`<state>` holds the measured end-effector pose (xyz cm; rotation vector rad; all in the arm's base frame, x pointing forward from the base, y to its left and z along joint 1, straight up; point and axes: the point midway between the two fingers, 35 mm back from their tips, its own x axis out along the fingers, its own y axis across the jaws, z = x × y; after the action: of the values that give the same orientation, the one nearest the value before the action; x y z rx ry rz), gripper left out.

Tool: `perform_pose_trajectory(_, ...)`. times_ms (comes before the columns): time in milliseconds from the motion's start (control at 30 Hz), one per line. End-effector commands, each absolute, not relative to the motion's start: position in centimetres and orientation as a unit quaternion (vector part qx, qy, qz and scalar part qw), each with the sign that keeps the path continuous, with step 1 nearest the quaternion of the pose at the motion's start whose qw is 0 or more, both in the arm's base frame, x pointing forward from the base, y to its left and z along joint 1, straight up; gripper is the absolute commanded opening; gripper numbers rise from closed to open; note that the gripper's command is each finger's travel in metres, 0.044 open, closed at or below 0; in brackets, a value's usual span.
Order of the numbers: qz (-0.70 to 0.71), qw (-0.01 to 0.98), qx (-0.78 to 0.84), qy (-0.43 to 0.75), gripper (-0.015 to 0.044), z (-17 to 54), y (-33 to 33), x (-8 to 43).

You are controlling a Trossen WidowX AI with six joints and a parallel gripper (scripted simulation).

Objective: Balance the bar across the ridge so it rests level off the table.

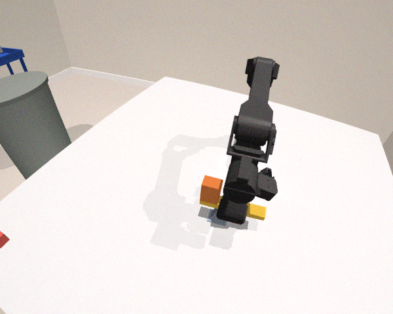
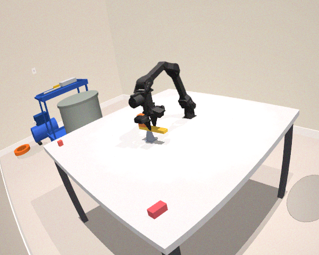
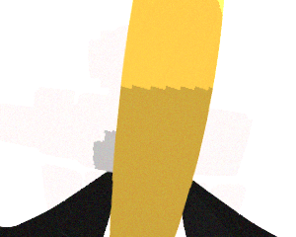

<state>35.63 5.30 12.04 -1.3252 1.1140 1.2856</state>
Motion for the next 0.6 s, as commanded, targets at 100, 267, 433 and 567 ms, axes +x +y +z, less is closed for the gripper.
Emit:
perform_pose_trajectory(100,0.525,0.473,-0.542,0.455,0.0000,12.04,5.30,35.63)
perform_pose_trajectory(267,0.525,0.473,-0.542,0.455,0.0000,12.04,5.30,35.63)
perform_pose_trajectory(433,0.525,0.473,-0.542,0.455,0.0105,12.04,5.30,35.63)
perform_pose_trajectory(567,0.525,0.473,-0.542,0.455,0.0167,12.04,5.30,35.63)
